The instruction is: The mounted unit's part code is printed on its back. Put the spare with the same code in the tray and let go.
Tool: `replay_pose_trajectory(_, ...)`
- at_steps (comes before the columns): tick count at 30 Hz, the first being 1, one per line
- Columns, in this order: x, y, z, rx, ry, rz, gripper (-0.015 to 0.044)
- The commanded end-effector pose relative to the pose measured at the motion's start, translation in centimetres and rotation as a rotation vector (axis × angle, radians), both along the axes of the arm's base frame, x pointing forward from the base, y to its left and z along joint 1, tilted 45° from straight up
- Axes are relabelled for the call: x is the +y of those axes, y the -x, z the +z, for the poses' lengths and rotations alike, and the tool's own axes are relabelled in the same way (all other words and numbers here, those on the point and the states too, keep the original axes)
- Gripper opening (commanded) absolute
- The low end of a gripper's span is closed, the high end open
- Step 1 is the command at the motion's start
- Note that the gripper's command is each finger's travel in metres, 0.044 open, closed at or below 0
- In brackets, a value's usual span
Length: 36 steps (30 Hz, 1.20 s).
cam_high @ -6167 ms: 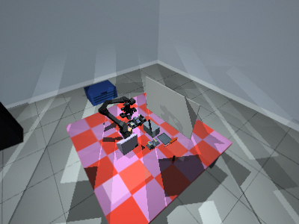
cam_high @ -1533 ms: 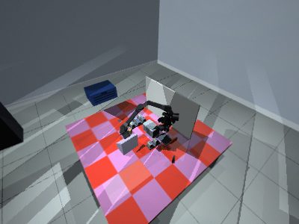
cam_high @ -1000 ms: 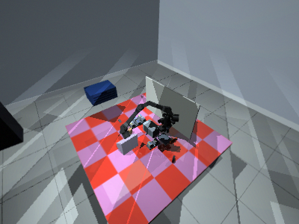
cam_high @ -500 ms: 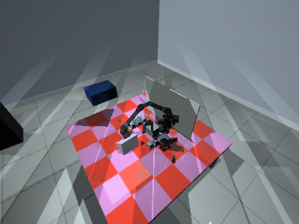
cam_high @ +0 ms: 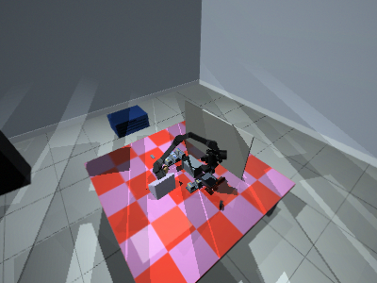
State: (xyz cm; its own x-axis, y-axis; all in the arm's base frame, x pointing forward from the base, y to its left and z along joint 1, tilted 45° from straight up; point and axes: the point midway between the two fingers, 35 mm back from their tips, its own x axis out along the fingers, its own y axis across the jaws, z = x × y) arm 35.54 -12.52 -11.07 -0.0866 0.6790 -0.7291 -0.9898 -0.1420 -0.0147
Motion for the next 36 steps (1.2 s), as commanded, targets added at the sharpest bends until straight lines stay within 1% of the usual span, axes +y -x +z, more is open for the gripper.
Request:
replay_pose_trajectory(1, 0.4, 0.1, -0.3, 0.005, -0.007, -0.004, 0.0)
replay_pose_trajectory(36, 2.5, 0.4, -2.4, 0.004, -0.008, -0.004, 0.0)
